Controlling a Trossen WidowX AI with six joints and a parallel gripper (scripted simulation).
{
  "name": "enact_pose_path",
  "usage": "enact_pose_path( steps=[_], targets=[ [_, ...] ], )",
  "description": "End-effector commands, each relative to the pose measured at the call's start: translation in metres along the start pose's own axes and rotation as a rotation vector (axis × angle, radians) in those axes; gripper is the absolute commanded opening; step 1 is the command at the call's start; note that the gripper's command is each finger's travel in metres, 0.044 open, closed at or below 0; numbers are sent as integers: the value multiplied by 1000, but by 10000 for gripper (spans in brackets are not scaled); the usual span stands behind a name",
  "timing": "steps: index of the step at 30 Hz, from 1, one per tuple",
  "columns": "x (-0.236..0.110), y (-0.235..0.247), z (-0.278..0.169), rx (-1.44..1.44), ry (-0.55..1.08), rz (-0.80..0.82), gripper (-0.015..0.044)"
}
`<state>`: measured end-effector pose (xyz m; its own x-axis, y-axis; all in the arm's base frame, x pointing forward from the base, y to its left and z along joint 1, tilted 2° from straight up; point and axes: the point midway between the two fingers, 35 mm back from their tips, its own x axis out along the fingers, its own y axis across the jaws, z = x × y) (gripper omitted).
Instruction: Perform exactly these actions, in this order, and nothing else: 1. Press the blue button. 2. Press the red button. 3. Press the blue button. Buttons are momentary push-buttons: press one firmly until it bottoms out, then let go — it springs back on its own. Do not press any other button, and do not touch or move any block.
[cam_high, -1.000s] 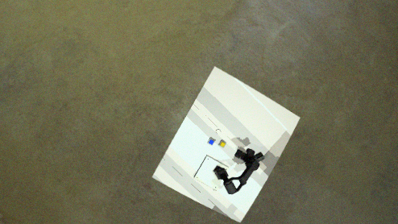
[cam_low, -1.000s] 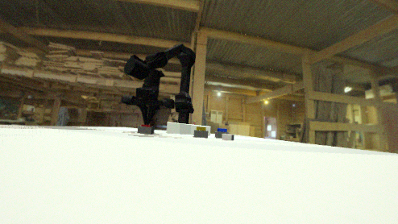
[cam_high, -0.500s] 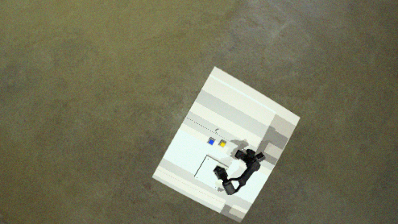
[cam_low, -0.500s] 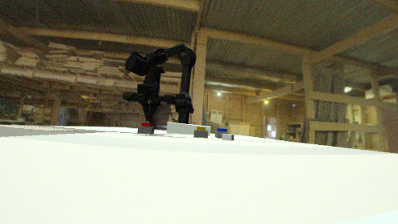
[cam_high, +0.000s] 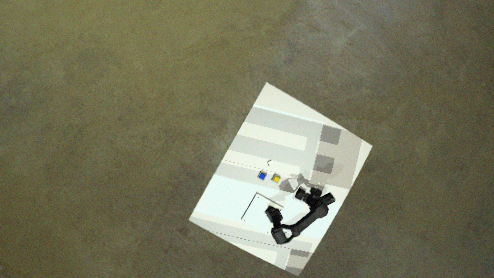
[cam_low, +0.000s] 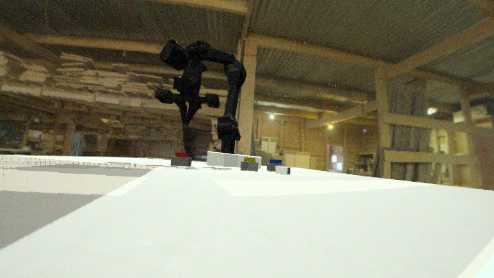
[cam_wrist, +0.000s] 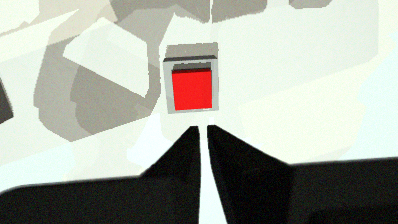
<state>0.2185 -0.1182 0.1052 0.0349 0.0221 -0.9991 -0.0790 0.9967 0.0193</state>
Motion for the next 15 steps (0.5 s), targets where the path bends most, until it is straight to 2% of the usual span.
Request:
enact_pose_path(
  steps=[1, 9, 15],
  targets=[
    [-6, 3, -1, -3, 5, 4, 20],
    [-6, 85, 30, -3, 6, 6, 20],
    [-6, 156, 33, -3, 5, 9, 20]
  ],
)
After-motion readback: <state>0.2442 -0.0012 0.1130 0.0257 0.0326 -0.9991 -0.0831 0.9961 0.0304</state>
